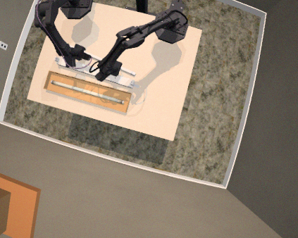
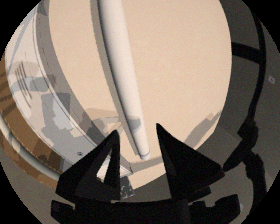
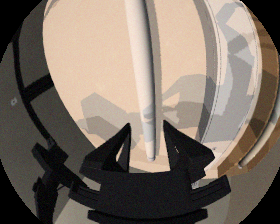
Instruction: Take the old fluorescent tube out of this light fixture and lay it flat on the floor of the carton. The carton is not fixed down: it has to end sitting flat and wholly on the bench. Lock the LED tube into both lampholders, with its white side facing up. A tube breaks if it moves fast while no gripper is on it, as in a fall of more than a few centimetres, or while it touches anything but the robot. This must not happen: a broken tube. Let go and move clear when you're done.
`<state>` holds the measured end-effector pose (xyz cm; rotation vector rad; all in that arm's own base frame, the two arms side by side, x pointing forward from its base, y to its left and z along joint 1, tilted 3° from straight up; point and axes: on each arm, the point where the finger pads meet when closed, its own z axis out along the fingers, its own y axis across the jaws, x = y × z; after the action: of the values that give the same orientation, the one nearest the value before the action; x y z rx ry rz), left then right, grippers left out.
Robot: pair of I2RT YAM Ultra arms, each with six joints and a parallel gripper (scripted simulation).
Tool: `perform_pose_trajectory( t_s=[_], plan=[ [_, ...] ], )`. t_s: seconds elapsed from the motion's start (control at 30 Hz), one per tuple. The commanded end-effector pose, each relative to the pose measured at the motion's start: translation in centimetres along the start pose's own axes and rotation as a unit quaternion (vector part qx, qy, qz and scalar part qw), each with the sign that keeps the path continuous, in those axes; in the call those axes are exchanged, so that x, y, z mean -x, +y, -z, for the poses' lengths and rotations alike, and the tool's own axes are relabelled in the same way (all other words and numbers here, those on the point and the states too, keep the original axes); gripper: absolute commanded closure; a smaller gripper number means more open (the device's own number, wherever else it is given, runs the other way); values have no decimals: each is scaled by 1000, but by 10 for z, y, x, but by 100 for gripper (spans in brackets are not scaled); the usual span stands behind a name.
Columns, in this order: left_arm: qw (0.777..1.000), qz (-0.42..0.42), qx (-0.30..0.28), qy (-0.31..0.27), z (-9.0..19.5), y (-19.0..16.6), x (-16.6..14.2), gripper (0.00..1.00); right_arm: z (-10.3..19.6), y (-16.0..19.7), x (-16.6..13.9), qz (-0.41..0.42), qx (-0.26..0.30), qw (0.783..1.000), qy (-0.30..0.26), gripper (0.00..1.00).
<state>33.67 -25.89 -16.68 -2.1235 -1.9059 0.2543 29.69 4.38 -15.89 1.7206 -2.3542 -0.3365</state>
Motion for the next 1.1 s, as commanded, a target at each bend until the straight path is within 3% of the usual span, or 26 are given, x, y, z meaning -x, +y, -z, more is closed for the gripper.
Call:
perform_pose_trajectory(
  t_s=[0.0, 0.13, 0.23, 0.27, 0.37, 0.43, 0.57, 0.67, 0.87, 0.9, 1.07],
  plan=[
    [1000, -5, 10, -13, -6, 1, 12, 51, -3, -5, 10, 4, -15, 1000, -15, 51],
    [1000, -5, 8, -12, -21, 0, 11, 51, -18, -2, 9, 4, -11, 1000, -13, 51],
    [1000, -4, 2, -10, -18, 0, 7, 51, -11, -4, 9, 8, -11, 1000, -13, 51],
    [1000, -2, 18, -19, -15, 5, 10, 51, -21, -3, 8, 2, -12, 1000, -14, 51],
    [1000, -5, 4, -10, -39, -1, 9, 51, -32, -1, 9, 4, -9, 1000, -12, 51],
    [1000, 1, 6, -13, -35, 3, 6, 51, -38, -1, 8, 4, -8, 1000, -12, 51],
    [999, -7, 32, -27, -3, 14, 13, 51, -12, -15, 13, 9, -23, 1000, -19, 51],
    [1000, -3, 12, -17, -24, 5, 6, 51, -14, -19, 14, 10, -32, 999, -23, 51],
    [1000, -1, 12, -17, -21, 8, 6, 51, -16, -14, 11, 7, -27, 999, -21, 51],
    [1000, -2, 13, -18, -20, 9, 7, 89, -16, -12, 10, 7, -24, 999, -20, 51],
    [1000, -2, 12, -17, -21, 8, 6, 89, -16, -12, 10, 7, -23, 1000, -20, 51]
  ],
)
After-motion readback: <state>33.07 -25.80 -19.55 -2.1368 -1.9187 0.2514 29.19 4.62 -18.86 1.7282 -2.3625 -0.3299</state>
